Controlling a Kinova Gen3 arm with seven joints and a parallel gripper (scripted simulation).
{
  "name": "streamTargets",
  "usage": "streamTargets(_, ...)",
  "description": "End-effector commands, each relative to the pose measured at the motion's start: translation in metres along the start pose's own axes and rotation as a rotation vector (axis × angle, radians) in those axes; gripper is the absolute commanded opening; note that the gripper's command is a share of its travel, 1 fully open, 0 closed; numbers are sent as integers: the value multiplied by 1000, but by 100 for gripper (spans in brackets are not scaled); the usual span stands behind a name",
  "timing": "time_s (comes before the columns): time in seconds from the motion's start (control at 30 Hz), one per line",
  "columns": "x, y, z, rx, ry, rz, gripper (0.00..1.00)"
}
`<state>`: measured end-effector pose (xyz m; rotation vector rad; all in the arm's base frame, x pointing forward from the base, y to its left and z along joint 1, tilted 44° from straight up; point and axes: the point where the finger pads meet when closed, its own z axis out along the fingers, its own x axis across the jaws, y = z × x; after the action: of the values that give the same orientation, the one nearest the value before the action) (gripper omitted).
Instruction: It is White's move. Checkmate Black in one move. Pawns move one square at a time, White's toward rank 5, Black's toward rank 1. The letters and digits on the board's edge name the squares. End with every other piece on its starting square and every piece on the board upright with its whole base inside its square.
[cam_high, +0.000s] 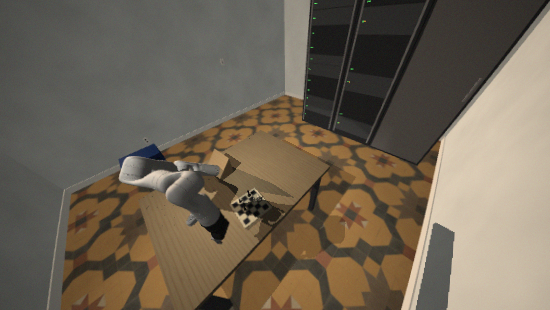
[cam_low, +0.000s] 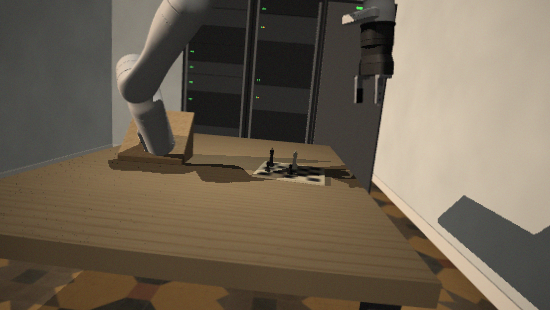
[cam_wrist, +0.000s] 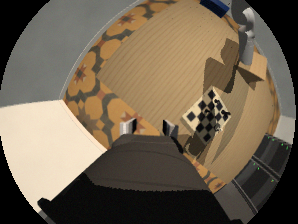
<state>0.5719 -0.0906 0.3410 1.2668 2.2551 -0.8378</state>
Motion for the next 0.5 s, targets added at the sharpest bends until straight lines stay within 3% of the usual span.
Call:
streamTargets(0.0,4,-22,35,-2,84,123,100)
streamTargets(0.17,33,-55,85,23,253,361,100)
streamTargets(0.2,33,-55,85,23,253,361,100)
streamTargets(0.3,55,-76,110,50,366,543,100)
streamTargets(0.37,55,-76,110,50,366,543,100)
streamTargets(0.47,78,-97,131,89,479,749,100)
